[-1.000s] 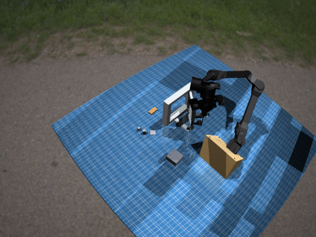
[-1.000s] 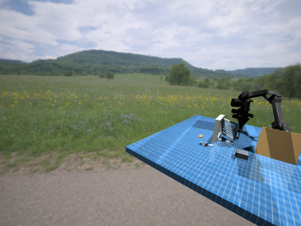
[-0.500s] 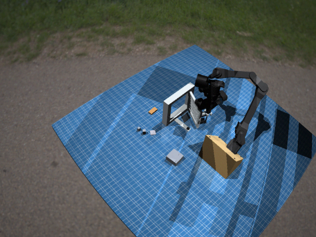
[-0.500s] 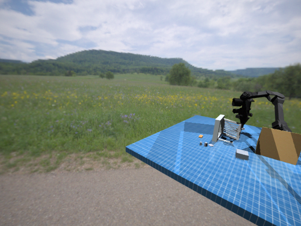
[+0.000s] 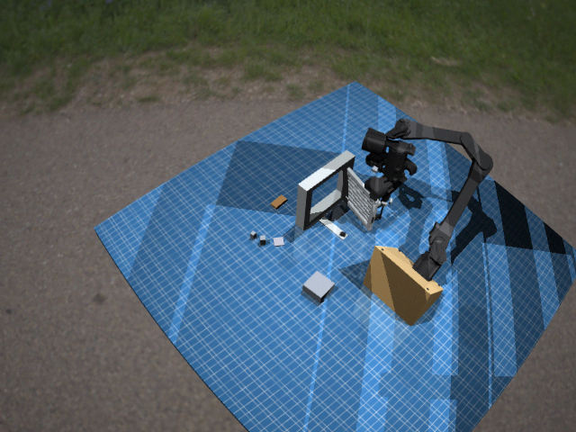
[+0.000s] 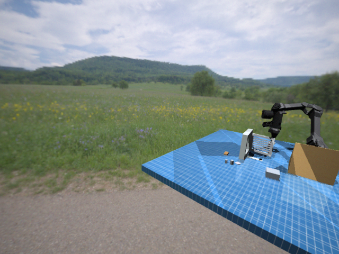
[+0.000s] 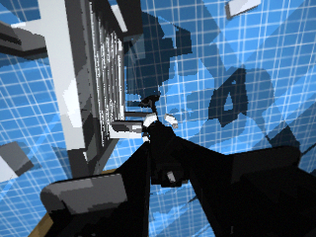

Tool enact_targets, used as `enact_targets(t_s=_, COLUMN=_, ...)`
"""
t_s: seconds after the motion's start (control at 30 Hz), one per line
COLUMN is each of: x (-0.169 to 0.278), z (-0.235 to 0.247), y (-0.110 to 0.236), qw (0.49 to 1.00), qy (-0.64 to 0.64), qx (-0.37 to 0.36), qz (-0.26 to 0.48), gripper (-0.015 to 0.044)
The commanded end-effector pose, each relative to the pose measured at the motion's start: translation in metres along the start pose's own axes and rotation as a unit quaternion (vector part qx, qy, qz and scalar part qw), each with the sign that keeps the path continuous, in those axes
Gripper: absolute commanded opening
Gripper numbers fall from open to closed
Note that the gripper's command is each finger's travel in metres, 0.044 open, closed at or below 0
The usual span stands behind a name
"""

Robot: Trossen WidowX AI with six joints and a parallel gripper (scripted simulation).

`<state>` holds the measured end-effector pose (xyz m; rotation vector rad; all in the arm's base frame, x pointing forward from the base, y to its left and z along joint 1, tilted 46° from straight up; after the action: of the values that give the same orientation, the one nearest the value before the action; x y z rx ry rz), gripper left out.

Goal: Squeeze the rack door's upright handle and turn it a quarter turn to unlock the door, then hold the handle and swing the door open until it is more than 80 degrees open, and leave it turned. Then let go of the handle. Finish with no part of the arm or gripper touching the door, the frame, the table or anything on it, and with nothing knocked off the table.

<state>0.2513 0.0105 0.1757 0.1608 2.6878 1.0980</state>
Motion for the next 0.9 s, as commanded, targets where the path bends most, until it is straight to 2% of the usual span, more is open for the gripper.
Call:
enact_targets(t_s=0.0, x=-0.004, z=-0.009, y=0.0, qw=0.999, qy=0.039, qx=0.002, qz=-0.003, gripper=0.002)
enact_targets(t_s=0.43, x=-0.017, z=-0.03, y=0.001, qw=0.992, qy=0.123, qx=0.003, qz=-0.003, gripper=0.002)
enact_targets(t_s=0.87, x=-0.018, z=-0.031, y=0.001, qw=0.992, qy=0.127, qx=0.003, qz=-0.003, gripper=0.002)
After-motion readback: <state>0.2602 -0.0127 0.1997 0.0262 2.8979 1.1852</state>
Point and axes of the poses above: the point midway between the two fingers, 35 mm back from their tips, its own y axis back along the fingers, its own z axis across the jaws, x = y × z, the point moved 6 cm from there along y, back along the fingers, and after that the axes turned 11 degrees about -y, right-handed, at the moved point
